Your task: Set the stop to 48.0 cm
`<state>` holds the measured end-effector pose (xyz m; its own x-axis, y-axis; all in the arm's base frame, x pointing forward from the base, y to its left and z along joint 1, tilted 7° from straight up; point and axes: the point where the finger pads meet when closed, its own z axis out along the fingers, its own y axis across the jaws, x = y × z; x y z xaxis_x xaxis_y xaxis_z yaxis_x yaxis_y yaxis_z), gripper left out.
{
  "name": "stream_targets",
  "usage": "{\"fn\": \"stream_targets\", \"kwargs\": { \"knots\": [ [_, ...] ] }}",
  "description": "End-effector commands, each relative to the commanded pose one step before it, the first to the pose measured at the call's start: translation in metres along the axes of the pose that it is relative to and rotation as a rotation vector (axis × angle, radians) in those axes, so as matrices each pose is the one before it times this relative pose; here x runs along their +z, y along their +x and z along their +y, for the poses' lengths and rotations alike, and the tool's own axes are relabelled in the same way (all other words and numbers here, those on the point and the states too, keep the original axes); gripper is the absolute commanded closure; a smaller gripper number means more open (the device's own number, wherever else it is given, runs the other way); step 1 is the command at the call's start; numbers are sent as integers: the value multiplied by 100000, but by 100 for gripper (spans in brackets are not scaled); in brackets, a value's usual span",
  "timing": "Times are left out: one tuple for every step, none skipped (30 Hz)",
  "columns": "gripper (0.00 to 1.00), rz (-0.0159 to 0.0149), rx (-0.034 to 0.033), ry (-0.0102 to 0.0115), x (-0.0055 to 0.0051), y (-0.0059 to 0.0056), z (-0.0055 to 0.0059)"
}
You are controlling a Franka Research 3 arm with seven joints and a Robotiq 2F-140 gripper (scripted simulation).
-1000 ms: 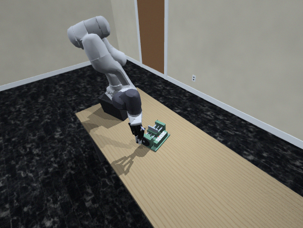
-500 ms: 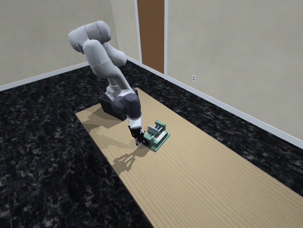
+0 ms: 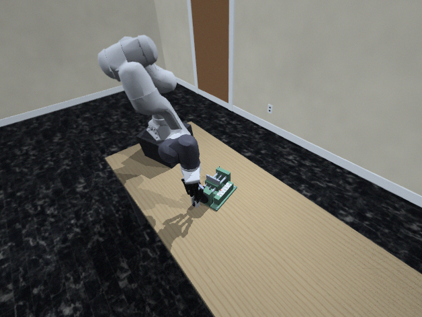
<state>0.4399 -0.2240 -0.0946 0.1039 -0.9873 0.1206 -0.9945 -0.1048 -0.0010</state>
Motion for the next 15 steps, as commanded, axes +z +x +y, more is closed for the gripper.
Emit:
{"fn": "stream_targets", "kwargs": {
  "knots": [
    [96, 261, 909, 148, 180, 94, -596],
    [96, -1, 1, 1, 46, -1, -195],
    [96, 1, -1, -1, 14, 1, -209],
    [96, 0, 0, 0, 12, 0, -209],
    [96, 0, 0, 0, -4, 0, -215],
    [96, 1, 0, 0, -26, 0, -224],
    [96, -1, 0, 0, -30, -1, -225],
    [96, 1, 0, 0, -72, 1, -242],
    [96, -1, 0, 0, -73, -1, -242],
    [96, 1, 0, 0, -130, 1, -264],
    [96, -1, 0, 0, -148, -1, -270],
    [96, 0, 0, 0, -221, 0, -297],
    [96, 0, 0, 0, -262, 0, -271],
    [96, 0, 0, 0, -284, 0, -239],
    [96, 0, 0, 0, 0, 0, 0]
  ]
}}
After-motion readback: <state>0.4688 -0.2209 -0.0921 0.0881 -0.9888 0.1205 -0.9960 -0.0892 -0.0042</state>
